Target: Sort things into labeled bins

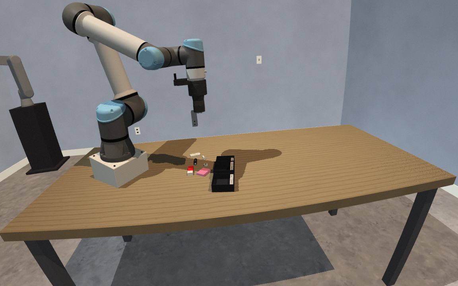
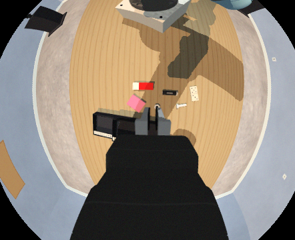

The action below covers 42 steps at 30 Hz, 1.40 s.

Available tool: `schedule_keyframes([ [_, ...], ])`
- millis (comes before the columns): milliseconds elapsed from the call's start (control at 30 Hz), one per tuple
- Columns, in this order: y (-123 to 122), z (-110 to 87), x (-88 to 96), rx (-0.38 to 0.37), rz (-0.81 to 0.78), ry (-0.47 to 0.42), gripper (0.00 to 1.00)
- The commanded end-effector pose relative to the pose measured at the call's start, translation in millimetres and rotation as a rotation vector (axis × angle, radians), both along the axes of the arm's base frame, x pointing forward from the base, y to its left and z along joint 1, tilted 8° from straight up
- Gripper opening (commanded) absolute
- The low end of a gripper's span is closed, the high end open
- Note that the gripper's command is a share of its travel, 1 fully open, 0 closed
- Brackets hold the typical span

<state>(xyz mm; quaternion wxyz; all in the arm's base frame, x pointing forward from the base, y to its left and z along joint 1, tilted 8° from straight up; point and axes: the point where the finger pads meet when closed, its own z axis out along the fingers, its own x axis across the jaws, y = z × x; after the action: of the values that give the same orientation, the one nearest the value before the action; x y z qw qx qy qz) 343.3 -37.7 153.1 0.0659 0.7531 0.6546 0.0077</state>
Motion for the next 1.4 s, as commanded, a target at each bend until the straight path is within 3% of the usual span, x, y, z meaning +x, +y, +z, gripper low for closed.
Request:
schedule_keyframes([
  [0,-22,-11.3,8.8,-0.012,0.149,0.014,0.31],
  [767,-152,-73.4,62.3,-0.059,0.557,0.076,0.31],
  [833,-152,-73.4,62.3,-0.059,0.557,0.076,0.31],
  [867,-168,-81.6,69.8,-0.063,0.612,0.084,0.31],
  [1033,-193,-94.1,80.2,-0.072,0.701,0.096,0.31],
  [1100,-202,-102.7,83.6,-0.074,0.739,0.102,0.31],
  [1367,-202,-100.8,83.9,-0.081,0.873,0.121,0.31],
])
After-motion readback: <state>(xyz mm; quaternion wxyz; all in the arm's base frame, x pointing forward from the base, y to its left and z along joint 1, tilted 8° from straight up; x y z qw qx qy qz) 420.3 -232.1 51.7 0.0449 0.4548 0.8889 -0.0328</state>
